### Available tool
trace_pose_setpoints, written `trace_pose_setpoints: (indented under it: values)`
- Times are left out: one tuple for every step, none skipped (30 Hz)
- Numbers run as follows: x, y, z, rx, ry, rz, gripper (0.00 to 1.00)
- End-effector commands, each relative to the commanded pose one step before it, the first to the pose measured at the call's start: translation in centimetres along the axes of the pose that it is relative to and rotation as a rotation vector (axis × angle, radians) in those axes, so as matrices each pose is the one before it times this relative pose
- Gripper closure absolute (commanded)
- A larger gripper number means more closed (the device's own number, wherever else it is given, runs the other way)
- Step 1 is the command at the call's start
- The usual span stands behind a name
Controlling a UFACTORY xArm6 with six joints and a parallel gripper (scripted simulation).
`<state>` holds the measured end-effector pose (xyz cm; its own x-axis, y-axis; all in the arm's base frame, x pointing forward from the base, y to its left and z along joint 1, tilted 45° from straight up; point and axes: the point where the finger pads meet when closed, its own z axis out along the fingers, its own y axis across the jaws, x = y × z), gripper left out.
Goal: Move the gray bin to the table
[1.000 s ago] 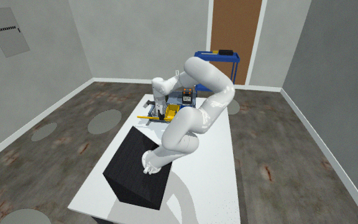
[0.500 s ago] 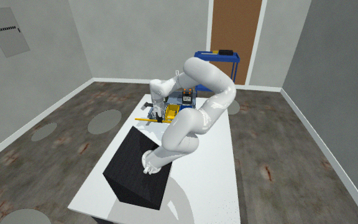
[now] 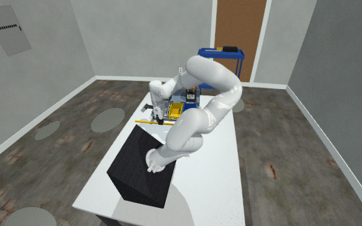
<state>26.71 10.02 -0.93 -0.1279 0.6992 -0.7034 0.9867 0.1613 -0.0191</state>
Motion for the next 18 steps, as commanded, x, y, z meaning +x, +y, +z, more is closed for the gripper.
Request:
trace_pose_setpoints:
  values:
    - [0.181,-0.546,-0.102,-0.00242,0.00211,0.00022,1.0]
    - [0.047,-0.242,0.006,0.00012,-0.00004,-0.00012,1.0]
    - [0.047,-0.242,0.006,0.00012,-0.00004,-0.00012,1.0]
    - [0.0,0.0,0.0,0.0,0.0,0.0,1.0]
    - [0.0,0.0,0.0,0.0,0.0,0.0,1.0]
    - [0.0,0.0,0.0,0.0,0.0,0.0,1.0]
    - [0.0,0.0,0.0,0.0,0.0,0.0,1.0]
    - [0.0,0.0,0.0,0.0,0.0,0.0,1.0]
    - [0.0,0.0,0.0,0.0,0.0,0.0,1.0]
    - [0.0,0.0,0.0,0.0,0.0,0.0,1.0]
    - [0.0,0.0,0.0,0.0,0.0,0.0,1.0]
    - [0.0,0.0,0.0,0.0,0.0,0.0,1.0]
    - [0.0,0.0,0.0,0.0,0.0,0.0,1.0]
    - [0.0,0.0,0.0,0.0,0.0,0.0,1.0]
    - [0.0,0.0,0.0,0.0,0.0,0.0,1.0]
    - [-0.034,0.18,-0.005,-0.00001,0.00008,0.00012,1.0]
    - [-0.033,0.167,-0.002,0.00002,-0.00001,-0.00003,1.0]
    - [-0.033,0.167,-0.002,0.00002,-0.00001,-0.00003,1.0]
